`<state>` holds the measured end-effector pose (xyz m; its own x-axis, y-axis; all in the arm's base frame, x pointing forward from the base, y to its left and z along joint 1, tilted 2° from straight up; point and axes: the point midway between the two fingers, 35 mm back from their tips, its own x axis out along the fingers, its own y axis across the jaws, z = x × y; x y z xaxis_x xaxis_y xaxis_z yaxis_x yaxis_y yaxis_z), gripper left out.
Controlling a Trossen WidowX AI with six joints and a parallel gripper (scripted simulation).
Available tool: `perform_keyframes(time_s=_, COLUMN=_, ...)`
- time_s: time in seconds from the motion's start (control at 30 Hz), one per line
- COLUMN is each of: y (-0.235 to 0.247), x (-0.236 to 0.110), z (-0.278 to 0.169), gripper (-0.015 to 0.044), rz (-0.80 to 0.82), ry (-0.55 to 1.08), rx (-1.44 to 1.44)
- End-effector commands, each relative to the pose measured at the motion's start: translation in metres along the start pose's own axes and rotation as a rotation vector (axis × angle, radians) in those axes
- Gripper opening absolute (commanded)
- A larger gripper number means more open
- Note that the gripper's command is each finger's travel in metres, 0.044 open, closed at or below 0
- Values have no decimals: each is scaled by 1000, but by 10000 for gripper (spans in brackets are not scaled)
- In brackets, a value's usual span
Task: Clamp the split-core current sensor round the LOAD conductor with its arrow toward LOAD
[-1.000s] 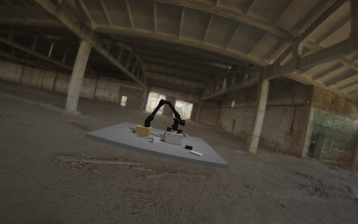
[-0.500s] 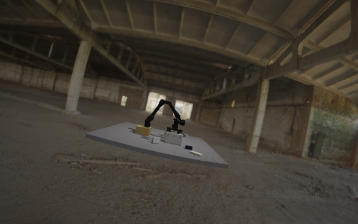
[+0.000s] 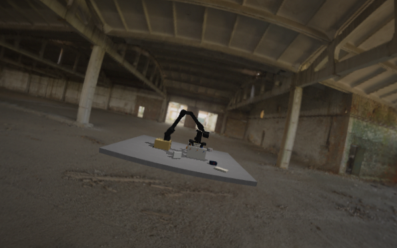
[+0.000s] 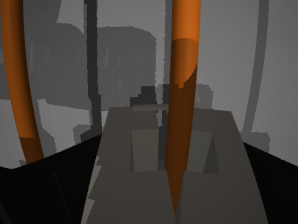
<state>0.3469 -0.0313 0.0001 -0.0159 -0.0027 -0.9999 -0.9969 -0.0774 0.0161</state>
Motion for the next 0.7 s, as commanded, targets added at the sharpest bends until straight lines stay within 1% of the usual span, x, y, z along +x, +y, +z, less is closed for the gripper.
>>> perform_keyframes(time_s=0.0, y=-2, x=-6, z=-1, gripper=0, rz=-9, ry=5, rx=-3)
perform_keyframes(time_s=0.37, y=-2, x=-2, z=-2, gripper=0, rz=-10, ry=10, rx=1)
perform_keyframes(time_s=0.67, y=-2, x=-2, z=-2, gripper=236, rz=-10, ry=10, rx=1)
